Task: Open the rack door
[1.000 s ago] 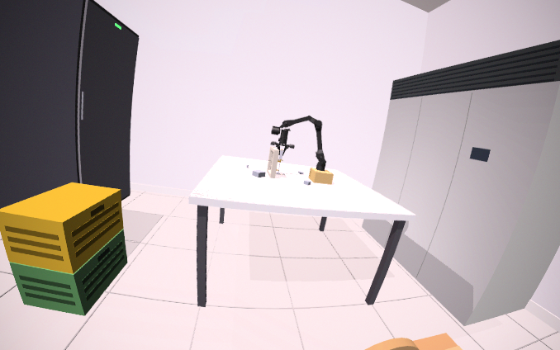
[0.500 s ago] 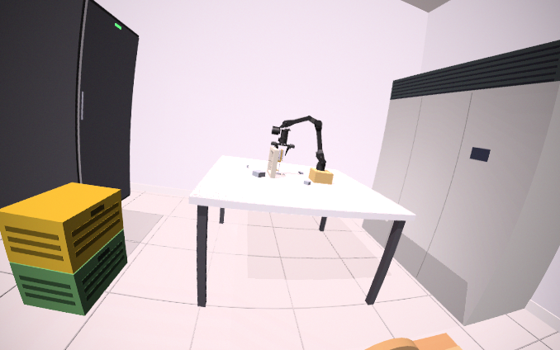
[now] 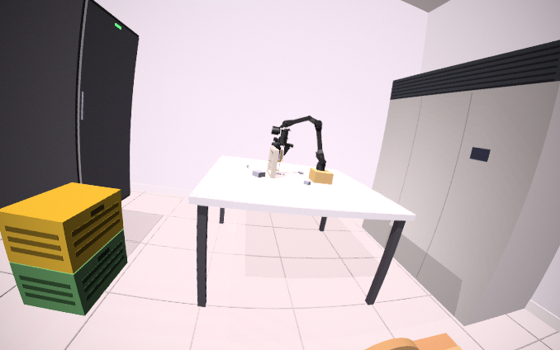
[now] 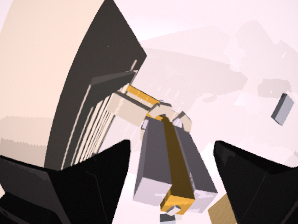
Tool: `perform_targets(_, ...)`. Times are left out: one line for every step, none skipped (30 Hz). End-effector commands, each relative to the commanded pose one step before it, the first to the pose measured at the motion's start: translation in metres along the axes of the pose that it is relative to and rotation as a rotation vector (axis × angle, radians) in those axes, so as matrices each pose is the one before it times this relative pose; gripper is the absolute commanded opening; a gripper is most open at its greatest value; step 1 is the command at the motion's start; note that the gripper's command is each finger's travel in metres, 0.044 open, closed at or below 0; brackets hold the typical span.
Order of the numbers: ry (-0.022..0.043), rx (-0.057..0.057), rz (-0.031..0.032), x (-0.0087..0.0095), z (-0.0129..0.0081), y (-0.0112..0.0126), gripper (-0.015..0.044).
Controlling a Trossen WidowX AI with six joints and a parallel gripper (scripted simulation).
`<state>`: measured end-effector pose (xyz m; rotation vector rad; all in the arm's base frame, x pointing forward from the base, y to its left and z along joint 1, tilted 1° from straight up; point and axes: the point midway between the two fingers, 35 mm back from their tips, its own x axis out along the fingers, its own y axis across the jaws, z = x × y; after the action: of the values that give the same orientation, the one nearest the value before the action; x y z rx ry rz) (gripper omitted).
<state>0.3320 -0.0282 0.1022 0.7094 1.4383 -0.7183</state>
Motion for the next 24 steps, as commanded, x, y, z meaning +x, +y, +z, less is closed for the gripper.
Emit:
perform_targets(0.00061,-0.1751,0.00764,0.00026,-0.00137,0.00296,0.0284)
perform_targets(0.0,-0.0495,0.0,0.0,0.0,0.0,0.0284)
perform_targets(0.0,-0.0495,0.0,0.0,0.0,0.0,0.0284)
perform_targets(0.0,-0.0495,0.0,0.0,0.0,0.0,0.0284)
perform_targets(0.0,-0.0495,0.0,0.0,0.0,0.0,0.0284)
perform_targets(0.0,-0.0495,0.0,0.0,0.0,0.0,0.0284)
perform_targets(0.0,-0.0495,0.0,0.0,0.0,0.0,0.0284)
perform_targets(0.0,-0.0495,0.0,0.0,0.0,0.0,0.0284)
perform_targets(0.0,-0.0495,0.0,0.0,0.0,0.0,0.0284)
perform_targets(0.0,-0.0495,0.0,0.0,0.0,0.0,0.0284)
perform_targets(0.0,-0.0495,0.0,0.0,0.0,0.0,0.0284)
perform_targets(0.0,-0.0495,0.0,0.0,0.0,0.0,0.0284)
perform_targets(0.0,-0.0495,0.0,0.0,0.0,0.0,0.0284)
perform_targets(0.0,-0.0495,0.0,0.0,0.0,0.0,0.0284)
perform_targets(0.0,-0.0495,0.0,0.0,0.0,0.0,0.0284)
perform_targets(0.0,-0.0495,0.0,0.0,0.0,0.0,0.0284)
perform_targets(0.0,-0.0495,0.0,0.0,0.0,0.0,0.0284)
perform_targets(0.0,-0.0495,0.0,0.0,0.0,0.0,0.0284)
perform_targets(0.0,-0.0495,0.0,0.0,0.0,0.0,0.0284)
perform_targets(0.0,-0.0495,0.0,0.0,0.0,0.0,0.0284)
perform_targets(0.00001,-0.0495,0.0,0.0,0.0,0.0,0.0284)
perform_targets(0.00001,-0.0495,0.0,0.0,0.0,0.0,0.0284)
perform_targets(0.00001,-0.0495,0.0,0.0,0.0,0.0,0.0284)
perform_targets(0.00001,-0.0495,0.0,0.0,0.0,0.0,0.0284)
